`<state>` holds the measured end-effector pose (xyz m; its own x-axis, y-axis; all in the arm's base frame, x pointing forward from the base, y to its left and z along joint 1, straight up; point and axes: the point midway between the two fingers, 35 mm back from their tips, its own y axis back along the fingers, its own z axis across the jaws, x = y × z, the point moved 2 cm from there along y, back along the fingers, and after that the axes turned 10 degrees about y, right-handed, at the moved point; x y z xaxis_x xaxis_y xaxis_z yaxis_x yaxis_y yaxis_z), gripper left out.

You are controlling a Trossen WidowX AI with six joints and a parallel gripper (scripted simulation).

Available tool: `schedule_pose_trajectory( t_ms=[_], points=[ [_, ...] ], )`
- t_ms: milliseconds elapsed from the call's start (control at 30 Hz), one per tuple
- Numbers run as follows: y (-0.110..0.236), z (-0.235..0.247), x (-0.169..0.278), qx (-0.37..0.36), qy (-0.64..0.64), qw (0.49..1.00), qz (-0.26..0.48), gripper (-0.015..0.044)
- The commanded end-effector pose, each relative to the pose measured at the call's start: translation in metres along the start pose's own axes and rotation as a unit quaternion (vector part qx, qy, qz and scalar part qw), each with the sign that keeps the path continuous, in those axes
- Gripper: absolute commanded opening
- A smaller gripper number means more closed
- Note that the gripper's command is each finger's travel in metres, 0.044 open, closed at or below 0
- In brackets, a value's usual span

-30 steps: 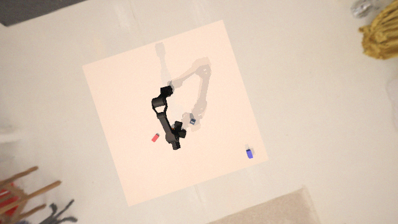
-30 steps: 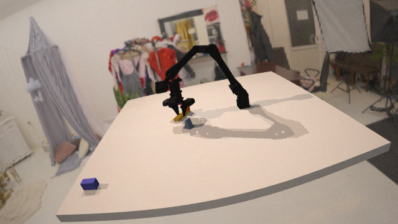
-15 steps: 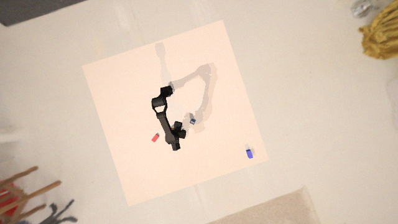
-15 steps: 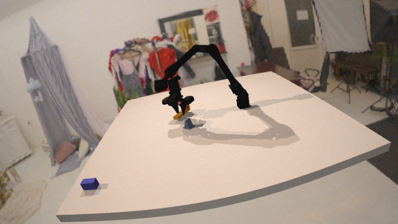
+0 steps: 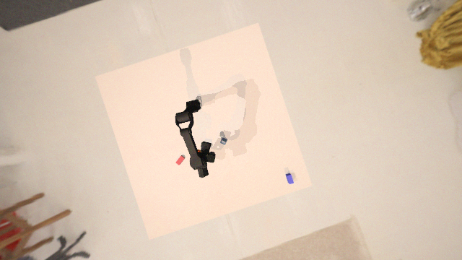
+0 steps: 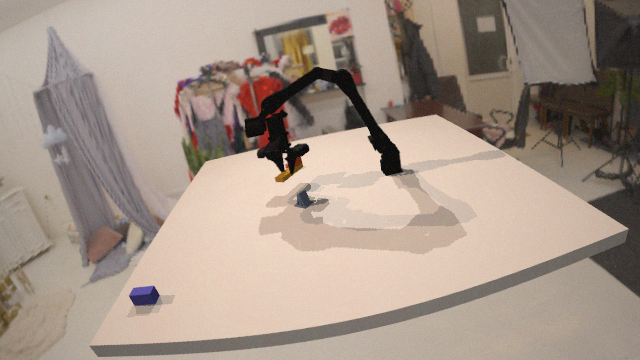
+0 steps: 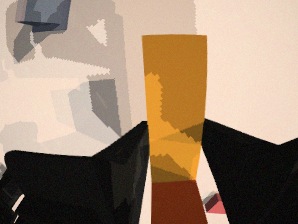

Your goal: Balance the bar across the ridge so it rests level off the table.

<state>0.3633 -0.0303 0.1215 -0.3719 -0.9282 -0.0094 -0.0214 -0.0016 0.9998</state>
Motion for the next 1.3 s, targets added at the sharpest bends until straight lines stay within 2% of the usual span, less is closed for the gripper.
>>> schedule_pose_trajectory(
  t_ms=[0,533,900,1267],
  points=[
    [0.013,-0.001,0.000,0.006,0.002,1.000,-0.001,0.0000],
    [0.047,0.004,-0.001,0.007,0.012,1.000,0.000,0.0000],
    [0.048,0.018,-0.041,0.006,0.172,0.985,-0.001,0.0000],
    [0.048,0.039,-0.079,0.006,0.325,0.946,-0.002,0.0000]
  ],
)
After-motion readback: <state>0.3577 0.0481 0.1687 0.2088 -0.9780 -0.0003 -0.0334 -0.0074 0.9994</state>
